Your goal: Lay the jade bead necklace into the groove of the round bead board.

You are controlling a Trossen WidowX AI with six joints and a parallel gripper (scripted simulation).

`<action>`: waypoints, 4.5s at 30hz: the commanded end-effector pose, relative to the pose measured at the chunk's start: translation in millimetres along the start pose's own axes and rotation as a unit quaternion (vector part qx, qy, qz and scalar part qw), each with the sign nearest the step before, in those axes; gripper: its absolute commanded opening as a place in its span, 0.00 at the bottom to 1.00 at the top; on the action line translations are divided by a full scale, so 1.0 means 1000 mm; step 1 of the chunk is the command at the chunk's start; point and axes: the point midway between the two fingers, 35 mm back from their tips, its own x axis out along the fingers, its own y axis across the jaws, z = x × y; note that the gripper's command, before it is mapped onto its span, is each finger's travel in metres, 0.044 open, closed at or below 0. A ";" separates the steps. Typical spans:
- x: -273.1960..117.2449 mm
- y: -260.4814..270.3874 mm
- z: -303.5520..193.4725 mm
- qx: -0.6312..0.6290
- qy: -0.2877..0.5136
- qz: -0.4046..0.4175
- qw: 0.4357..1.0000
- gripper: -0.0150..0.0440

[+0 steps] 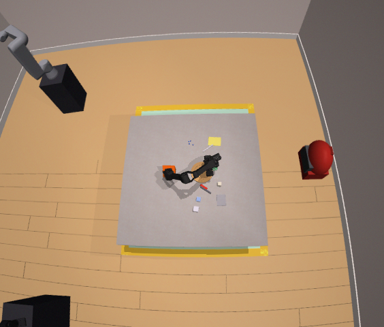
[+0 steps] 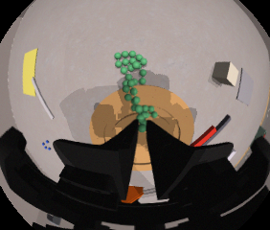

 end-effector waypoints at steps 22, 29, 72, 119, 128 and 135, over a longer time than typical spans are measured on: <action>0.024 -0.001 -0.022 0.000 0.001 0.001 1.000 0.25; 0.031 -0.001 -0.022 0.000 0.001 0.000 1.000 0.25; 0.001 -0.001 -0.025 -0.001 0.001 0.001 1.000 1.00; 0.031 0.009 0.023 -0.143 0.000 0.001 0.990 0.59; 0.033 0.008 0.025 -0.138 -0.001 0.003 0.990 0.46; 0.033 0.008 0.025 -0.138 -0.001 0.003 0.990 0.25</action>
